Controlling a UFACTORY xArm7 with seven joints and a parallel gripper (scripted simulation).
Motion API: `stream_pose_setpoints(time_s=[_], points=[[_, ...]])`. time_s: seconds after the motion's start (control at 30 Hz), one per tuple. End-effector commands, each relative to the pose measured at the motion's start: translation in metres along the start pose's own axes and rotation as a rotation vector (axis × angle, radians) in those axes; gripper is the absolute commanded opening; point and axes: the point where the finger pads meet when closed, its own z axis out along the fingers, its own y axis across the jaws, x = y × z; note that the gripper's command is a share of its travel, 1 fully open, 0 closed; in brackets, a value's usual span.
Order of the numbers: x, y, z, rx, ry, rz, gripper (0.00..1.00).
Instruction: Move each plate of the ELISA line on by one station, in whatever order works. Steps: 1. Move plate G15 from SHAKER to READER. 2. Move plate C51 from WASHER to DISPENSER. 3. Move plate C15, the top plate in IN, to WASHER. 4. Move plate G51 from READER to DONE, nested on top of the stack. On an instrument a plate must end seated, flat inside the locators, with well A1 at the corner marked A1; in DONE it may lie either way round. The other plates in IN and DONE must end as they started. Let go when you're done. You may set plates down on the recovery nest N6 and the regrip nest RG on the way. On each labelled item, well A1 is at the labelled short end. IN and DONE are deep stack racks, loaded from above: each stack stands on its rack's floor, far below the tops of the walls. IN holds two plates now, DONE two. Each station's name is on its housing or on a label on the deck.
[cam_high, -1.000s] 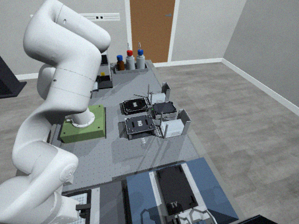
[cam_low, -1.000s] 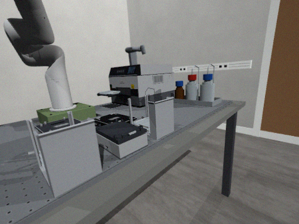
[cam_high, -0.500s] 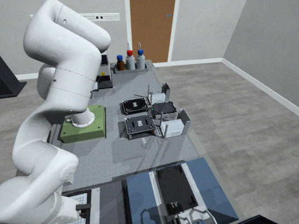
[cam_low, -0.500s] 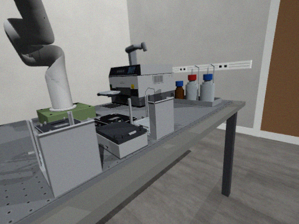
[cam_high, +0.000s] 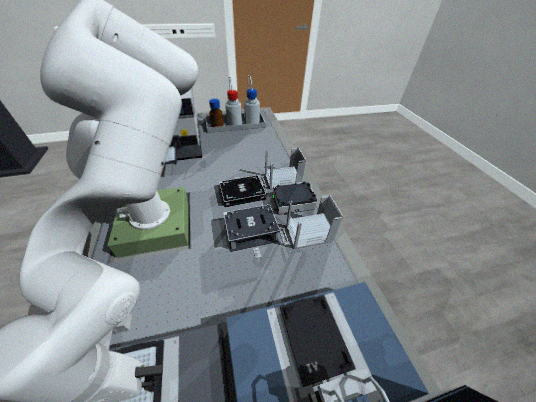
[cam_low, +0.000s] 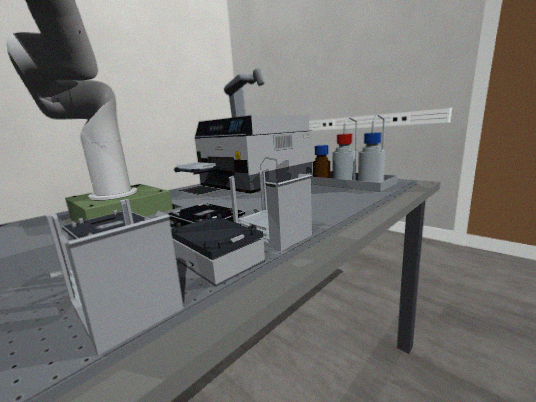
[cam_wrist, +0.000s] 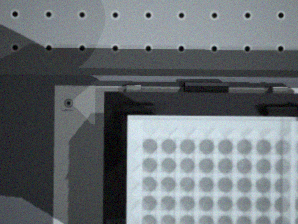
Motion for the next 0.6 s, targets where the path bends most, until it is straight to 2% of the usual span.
stream_pose_setpoints(time_s=[0.0,0.57], points=[[-0.001,0.0,-0.005,0.0,-0.003,0.0,1.0],[-0.001,0.0,-0.025,0.0,-0.003,0.0,1.0]])
